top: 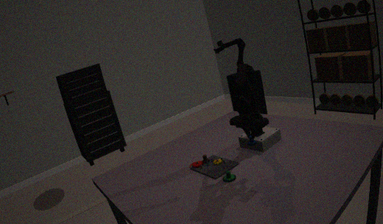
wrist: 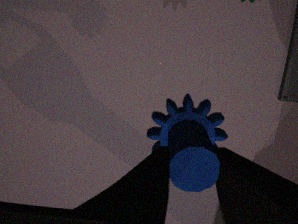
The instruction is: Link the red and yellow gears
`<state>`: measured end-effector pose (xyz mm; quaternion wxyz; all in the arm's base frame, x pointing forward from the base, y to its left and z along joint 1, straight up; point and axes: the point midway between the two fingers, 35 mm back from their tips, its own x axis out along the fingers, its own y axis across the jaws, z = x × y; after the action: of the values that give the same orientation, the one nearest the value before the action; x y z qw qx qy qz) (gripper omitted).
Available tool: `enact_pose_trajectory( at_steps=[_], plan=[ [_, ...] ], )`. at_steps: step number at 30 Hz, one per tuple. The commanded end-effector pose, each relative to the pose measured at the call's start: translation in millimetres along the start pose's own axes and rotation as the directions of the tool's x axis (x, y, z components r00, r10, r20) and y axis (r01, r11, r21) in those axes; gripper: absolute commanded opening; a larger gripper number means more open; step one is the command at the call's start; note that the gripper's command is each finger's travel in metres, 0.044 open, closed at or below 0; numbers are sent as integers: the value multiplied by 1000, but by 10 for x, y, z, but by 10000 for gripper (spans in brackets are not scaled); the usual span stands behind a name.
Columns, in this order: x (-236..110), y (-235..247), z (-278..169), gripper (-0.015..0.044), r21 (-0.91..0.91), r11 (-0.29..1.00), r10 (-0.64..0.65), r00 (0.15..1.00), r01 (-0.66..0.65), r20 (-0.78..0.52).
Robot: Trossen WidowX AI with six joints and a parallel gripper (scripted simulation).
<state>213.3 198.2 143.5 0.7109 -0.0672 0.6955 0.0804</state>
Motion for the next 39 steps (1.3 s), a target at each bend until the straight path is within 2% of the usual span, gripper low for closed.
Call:
enact_pose_trajectory(
  at_steps=[1, 39],
  plan=[
    [31, -67, 46, 0, -1, 1000, 0, 1000, 0, -2],
    [266, -802, 398, 0, -11, 1000, -3, 1000, 3, 1]
  ],
)
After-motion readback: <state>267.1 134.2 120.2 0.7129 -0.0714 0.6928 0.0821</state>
